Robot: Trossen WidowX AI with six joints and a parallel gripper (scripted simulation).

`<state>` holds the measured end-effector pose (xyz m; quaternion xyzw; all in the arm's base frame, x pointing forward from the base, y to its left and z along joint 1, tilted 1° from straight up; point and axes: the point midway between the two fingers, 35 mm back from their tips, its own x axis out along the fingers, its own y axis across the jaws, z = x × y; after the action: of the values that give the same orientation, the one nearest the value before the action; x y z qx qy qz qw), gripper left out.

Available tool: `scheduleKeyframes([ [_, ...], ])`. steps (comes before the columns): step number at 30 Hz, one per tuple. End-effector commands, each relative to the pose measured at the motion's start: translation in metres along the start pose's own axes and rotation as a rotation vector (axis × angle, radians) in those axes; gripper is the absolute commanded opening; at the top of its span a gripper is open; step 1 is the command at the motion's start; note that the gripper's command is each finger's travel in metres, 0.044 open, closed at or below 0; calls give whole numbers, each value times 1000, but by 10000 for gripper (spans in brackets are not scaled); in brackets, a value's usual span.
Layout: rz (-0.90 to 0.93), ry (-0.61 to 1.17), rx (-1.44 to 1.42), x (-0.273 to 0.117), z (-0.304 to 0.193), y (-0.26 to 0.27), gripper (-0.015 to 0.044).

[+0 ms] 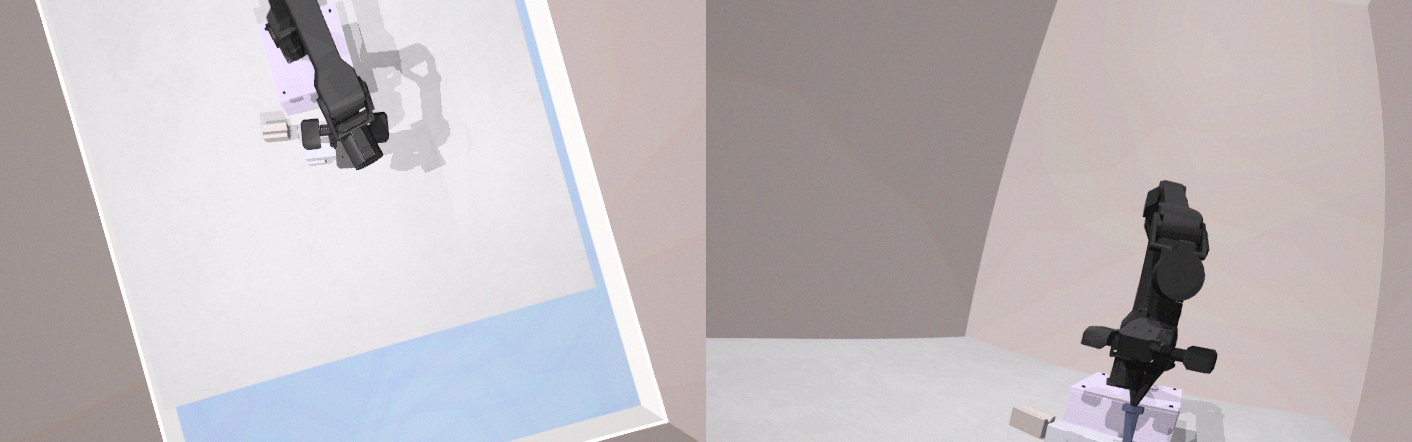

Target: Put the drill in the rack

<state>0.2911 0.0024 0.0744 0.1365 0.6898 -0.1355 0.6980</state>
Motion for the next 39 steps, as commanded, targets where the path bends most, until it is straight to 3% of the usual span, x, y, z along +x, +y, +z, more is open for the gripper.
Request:
scheduleKeyframes([
  [1,3,6,4,4,0,1,0],
  [39,3,6,4,18,-3,3,0],
])
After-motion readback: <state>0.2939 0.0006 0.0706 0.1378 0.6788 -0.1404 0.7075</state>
